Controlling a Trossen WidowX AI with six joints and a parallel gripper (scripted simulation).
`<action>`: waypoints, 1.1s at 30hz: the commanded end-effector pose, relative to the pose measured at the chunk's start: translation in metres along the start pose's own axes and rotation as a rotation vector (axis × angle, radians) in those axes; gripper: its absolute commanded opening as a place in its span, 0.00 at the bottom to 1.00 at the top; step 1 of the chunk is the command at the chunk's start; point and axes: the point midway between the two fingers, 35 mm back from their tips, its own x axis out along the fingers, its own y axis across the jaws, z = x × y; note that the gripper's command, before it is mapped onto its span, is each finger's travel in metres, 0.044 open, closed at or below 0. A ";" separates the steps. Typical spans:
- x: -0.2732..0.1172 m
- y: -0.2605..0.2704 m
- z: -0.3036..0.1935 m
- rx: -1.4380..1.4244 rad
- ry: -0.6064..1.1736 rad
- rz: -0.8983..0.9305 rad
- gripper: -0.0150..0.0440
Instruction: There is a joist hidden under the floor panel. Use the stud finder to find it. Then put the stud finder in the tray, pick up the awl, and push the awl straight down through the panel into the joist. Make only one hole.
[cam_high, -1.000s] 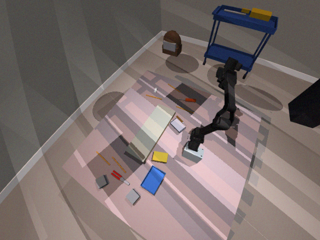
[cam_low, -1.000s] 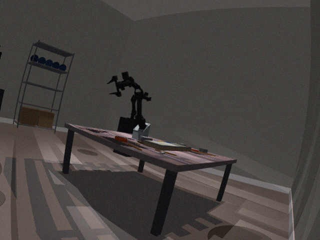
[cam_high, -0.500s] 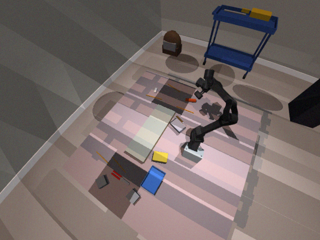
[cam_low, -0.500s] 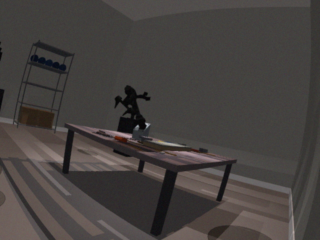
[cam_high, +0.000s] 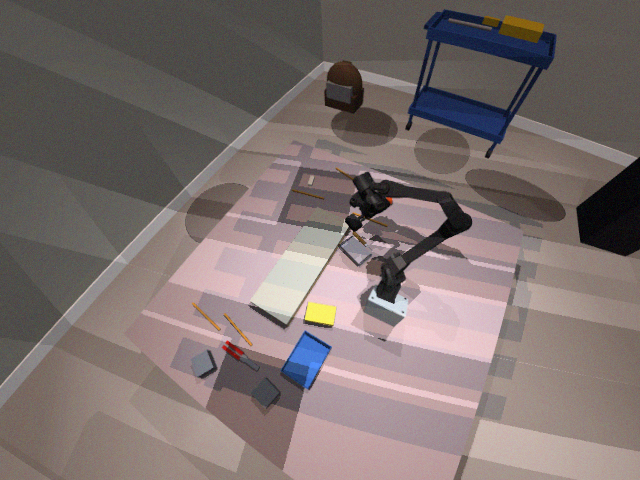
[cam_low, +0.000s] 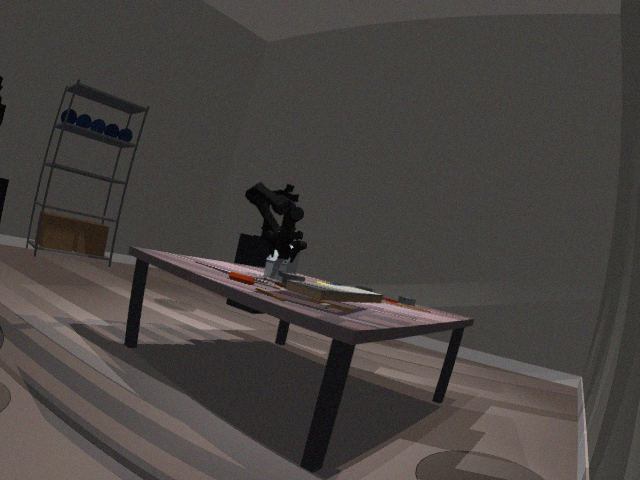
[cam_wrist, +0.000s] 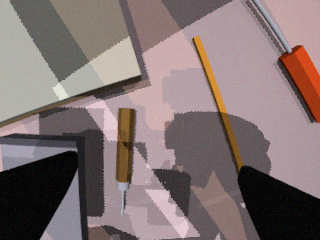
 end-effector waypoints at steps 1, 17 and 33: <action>0.007 0.065 -0.034 -0.029 0.073 0.064 1.00; 0.006 0.094 -0.059 -0.046 0.104 0.077 1.00; 0.022 0.098 -0.063 -0.045 0.107 0.080 1.00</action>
